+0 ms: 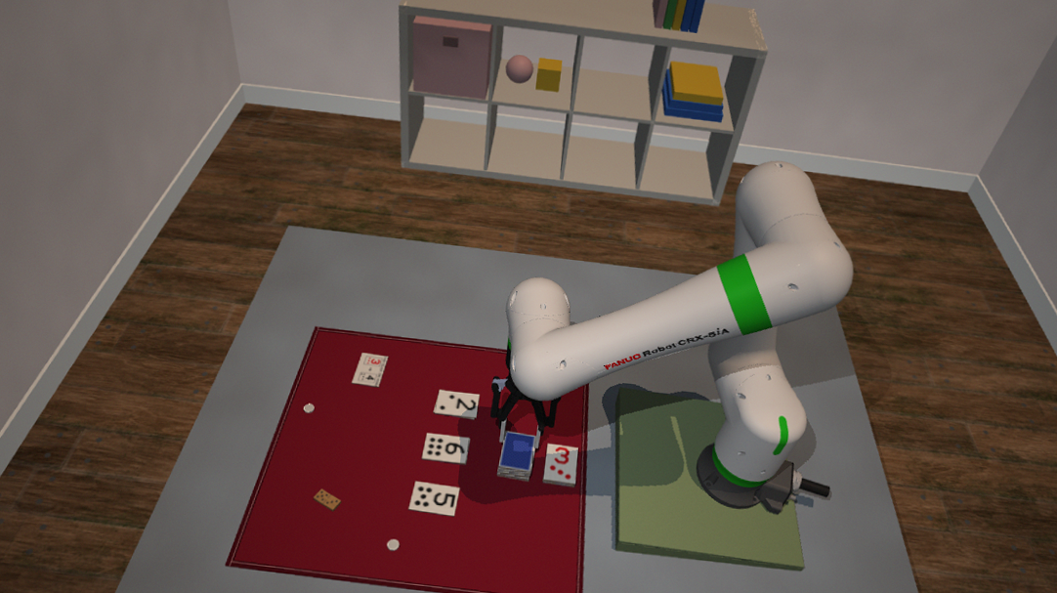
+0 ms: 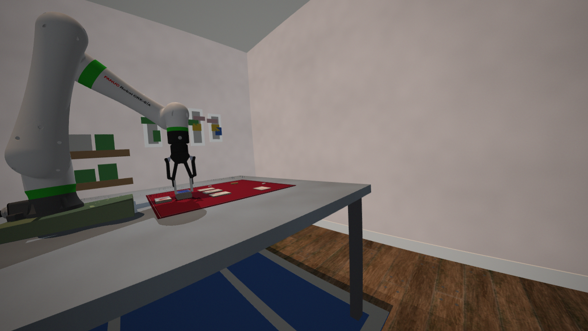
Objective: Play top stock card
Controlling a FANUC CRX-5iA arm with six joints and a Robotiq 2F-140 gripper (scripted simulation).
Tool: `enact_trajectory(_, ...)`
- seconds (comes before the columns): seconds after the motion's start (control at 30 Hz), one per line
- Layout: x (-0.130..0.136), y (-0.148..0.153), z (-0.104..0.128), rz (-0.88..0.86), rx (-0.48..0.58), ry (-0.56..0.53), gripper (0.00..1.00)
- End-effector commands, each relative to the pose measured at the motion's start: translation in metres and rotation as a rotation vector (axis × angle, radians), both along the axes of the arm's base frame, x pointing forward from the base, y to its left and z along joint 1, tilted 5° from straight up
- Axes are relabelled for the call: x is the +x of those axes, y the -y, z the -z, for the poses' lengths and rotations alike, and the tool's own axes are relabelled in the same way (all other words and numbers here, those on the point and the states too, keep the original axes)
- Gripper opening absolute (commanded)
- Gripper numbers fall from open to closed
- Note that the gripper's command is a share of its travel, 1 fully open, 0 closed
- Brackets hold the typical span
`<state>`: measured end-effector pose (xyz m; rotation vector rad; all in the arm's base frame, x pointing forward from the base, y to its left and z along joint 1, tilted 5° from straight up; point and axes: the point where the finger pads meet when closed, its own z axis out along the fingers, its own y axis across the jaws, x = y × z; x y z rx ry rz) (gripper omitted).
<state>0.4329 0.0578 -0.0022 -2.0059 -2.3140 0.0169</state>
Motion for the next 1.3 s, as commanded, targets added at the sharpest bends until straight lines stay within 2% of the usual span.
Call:
enact_trajectory(0.0, 0.0002, 0.0001, -0.0002, 0.000, 0.000, 0.001, 0.43)
enact_trajectory(1.27, 0.0002, 0.0001, -0.0007, 0.000, 0.000, 0.001, 0.41)
